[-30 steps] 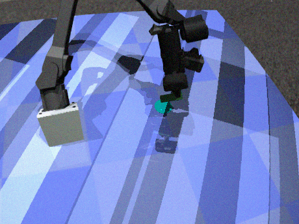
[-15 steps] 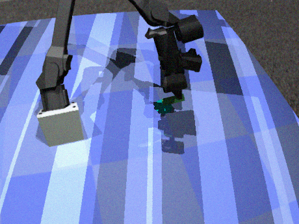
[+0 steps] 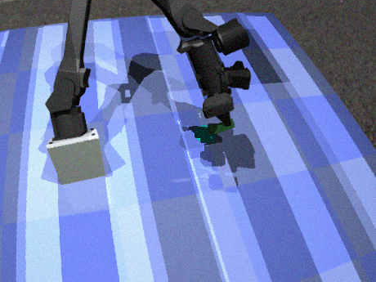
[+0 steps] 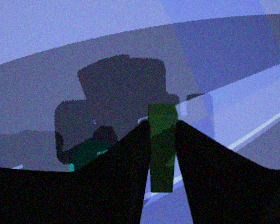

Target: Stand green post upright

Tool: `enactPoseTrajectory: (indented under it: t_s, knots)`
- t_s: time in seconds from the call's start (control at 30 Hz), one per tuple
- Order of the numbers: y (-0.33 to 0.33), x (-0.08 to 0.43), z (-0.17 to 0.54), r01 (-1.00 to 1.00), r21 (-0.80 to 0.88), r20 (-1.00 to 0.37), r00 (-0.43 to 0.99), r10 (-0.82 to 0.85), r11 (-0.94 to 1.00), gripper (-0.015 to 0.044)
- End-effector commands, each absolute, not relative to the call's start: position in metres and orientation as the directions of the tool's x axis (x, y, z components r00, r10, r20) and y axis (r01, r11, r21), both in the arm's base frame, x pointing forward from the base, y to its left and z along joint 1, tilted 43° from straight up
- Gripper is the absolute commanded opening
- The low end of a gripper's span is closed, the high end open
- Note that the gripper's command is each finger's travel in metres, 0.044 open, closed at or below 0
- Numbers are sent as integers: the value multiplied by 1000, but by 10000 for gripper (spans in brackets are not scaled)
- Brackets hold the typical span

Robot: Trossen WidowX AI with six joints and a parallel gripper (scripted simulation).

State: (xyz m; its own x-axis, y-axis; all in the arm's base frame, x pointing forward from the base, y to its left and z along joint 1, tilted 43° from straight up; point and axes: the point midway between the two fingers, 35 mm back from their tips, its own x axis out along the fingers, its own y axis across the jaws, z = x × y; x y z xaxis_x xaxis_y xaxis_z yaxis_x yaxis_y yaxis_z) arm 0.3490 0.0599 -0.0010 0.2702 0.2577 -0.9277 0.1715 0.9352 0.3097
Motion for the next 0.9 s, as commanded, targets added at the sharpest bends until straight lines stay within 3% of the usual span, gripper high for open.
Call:
enactPoseTrajectory:
  t_s: [0.0,0.87]
  knots:
    - [61,348,-2,179,301,-925,293,241,937,23]
    - [64,349,-2,209,284,-880,445,168,936,23]
